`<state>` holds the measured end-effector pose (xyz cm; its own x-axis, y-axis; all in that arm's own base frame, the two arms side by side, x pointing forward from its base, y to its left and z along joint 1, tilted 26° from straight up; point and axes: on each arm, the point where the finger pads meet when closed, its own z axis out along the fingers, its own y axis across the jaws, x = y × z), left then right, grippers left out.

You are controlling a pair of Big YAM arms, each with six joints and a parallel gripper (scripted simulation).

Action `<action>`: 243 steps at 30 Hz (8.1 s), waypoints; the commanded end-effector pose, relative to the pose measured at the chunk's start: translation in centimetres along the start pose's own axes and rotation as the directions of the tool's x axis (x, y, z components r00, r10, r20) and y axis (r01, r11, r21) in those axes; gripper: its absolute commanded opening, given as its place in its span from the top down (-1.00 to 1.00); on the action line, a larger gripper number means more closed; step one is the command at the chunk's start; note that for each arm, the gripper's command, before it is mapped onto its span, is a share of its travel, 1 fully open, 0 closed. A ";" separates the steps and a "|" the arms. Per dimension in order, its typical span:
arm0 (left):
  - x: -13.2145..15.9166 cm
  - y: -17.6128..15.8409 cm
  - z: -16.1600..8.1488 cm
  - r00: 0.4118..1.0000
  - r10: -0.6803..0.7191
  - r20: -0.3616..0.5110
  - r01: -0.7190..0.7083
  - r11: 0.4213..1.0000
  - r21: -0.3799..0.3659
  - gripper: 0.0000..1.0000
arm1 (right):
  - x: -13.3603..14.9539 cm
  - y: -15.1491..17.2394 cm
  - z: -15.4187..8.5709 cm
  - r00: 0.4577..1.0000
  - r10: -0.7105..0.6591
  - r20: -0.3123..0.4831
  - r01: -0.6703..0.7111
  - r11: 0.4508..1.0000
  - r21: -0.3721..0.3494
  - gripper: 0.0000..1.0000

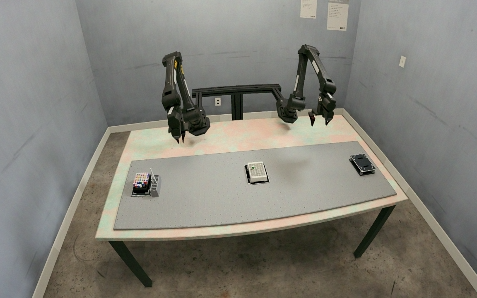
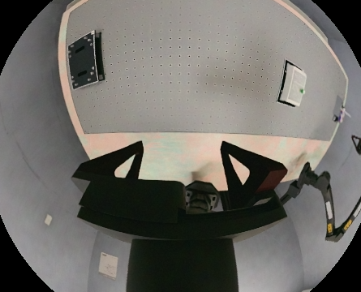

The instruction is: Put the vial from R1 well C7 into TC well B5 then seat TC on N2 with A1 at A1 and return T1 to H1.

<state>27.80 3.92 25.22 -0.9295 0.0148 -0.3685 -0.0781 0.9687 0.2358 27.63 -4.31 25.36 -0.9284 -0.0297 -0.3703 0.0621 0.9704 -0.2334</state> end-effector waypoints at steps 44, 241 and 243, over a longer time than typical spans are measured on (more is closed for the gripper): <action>-6.0 -14.8 4.2 0.998 0.004 0.055 -0.005 1.000 0.024 -1.00 | -1.0 -0.4 -1.2 0.999 0.024 0.031 -0.024 1.000 0.006 0.52; -11.6 -39.8 20.3 1.000 0.013 0.026 -0.014 1.000 0.019 -0.74 | -1.0 -0.4 -1.2 0.999 0.024 0.031 -0.024 1.000 0.006 0.52; -11.6 -39.8 20.3 1.000 0.013 0.026 -0.014 1.000 0.019 -0.68 | -1.0 -0.4 -1.2 0.999 0.024 0.031 -0.024 1.000 0.006 0.52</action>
<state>48.27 -28.98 0.72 -0.9288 0.0308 -0.3693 -0.0637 0.9685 0.2408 27.63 -4.31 25.34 -0.9284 -0.0277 -0.3705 0.0639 0.9705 -0.2327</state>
